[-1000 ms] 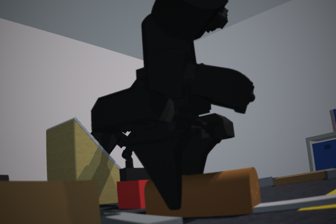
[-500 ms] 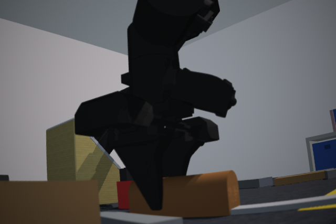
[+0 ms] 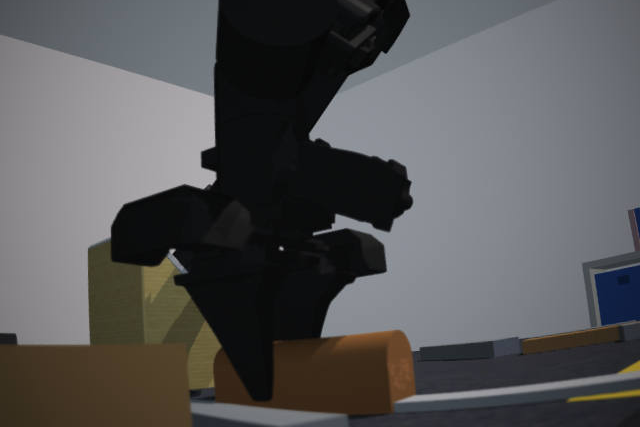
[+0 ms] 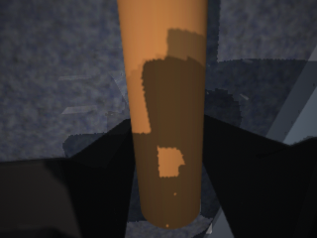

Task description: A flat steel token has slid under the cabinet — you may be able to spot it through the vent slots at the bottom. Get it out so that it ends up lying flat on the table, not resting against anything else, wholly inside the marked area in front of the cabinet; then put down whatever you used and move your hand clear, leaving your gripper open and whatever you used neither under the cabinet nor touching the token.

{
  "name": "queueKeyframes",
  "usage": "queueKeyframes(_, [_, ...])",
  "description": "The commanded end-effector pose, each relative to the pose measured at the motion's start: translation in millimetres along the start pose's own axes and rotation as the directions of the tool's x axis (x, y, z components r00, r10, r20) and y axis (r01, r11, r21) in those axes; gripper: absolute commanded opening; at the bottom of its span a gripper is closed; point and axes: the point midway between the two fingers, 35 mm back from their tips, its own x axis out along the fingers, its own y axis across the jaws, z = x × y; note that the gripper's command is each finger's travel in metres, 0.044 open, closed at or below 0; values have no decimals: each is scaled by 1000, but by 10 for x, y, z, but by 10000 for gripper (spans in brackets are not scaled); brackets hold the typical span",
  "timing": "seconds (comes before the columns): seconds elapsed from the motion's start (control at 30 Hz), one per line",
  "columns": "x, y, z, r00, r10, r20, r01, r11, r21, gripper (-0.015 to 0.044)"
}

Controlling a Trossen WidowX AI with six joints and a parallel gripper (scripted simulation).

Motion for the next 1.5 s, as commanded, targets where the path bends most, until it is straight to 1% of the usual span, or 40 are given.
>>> queueKeyframes(0.0, [9, 5, -106, 1000, 3, -5, -3, 1000, 5, 0])
queueKeyframes(0.43, [8, -18, -329, 1000, 2, -6, -2, 1000, 6, 0])
queueKeyframes(0.67, [-7, -30, -283, 1000, 0, 0, 0, 1000, -4, 0])
queueKeyframes(1.47, [-30, -30, -281, 1000, 1, -4, -2, 984, -180, 0])
